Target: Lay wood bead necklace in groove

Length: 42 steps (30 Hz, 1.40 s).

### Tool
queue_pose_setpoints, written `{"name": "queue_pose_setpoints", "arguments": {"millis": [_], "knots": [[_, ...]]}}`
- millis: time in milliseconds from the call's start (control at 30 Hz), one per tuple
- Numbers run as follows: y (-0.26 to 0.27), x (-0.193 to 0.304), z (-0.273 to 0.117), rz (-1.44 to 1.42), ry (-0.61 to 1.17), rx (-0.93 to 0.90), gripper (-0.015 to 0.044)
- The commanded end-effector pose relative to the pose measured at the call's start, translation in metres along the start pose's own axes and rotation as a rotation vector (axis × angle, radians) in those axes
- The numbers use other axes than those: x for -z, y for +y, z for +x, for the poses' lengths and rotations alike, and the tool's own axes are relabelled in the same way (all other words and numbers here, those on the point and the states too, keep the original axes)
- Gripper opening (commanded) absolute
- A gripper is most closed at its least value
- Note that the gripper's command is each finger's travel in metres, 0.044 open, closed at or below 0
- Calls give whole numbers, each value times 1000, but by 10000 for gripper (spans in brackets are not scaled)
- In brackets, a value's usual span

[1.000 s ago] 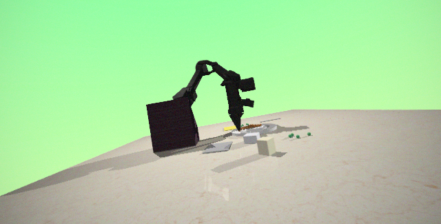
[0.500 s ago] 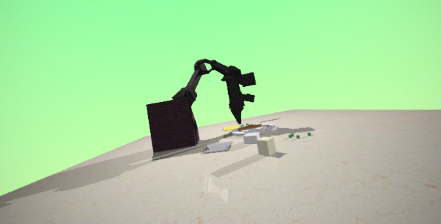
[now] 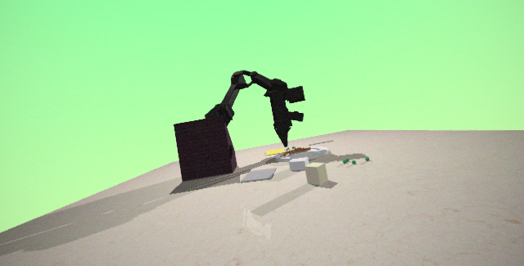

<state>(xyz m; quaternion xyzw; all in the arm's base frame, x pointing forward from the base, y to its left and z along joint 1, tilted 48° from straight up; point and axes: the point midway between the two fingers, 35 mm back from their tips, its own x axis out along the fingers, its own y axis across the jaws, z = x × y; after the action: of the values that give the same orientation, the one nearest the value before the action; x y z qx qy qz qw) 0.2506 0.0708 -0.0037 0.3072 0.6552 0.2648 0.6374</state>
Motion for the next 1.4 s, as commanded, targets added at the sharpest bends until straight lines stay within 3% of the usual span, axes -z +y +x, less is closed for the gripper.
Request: {"name": "queue_pose_setpoints", "arguments": {"millis": [0,567,733,1367], "knots": [[0,0,6,6,1,-1,120],[1,1,29,9,3,-3,120],[1,1,26,1,4,1,0],[1,1,26,1,4,1,0]]}}
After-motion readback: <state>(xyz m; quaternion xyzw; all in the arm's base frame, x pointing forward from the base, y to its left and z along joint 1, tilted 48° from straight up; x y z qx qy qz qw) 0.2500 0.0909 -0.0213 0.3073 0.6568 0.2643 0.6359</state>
